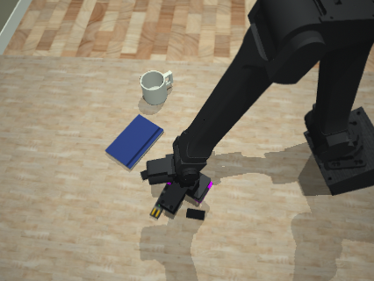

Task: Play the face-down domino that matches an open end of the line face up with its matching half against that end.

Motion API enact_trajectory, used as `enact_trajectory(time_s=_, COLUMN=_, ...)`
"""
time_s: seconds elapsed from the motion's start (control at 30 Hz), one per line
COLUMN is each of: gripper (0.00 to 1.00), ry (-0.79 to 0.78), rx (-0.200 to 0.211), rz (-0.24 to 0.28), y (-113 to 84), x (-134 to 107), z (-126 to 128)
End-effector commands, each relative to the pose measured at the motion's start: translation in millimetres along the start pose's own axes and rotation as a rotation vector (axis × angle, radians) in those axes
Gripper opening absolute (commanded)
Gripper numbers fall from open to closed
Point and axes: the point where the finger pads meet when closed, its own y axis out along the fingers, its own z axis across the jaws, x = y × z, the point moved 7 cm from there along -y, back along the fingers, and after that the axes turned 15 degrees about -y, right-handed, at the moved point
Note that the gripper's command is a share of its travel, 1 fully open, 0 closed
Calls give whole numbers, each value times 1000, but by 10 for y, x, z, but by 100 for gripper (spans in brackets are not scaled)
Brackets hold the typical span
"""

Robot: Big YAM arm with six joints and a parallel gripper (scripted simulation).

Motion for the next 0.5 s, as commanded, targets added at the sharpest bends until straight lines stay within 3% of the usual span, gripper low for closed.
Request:
enact_trajectory(time_s=0.0, gripper=69, ry=4, rx=-8, rz=-7, y=55, x=51, z=-16)
enact_trajectory(time_s=0.47, gripper=69, ry=3, rx=-10, rz=-8, y=49, x=48, z=-24)
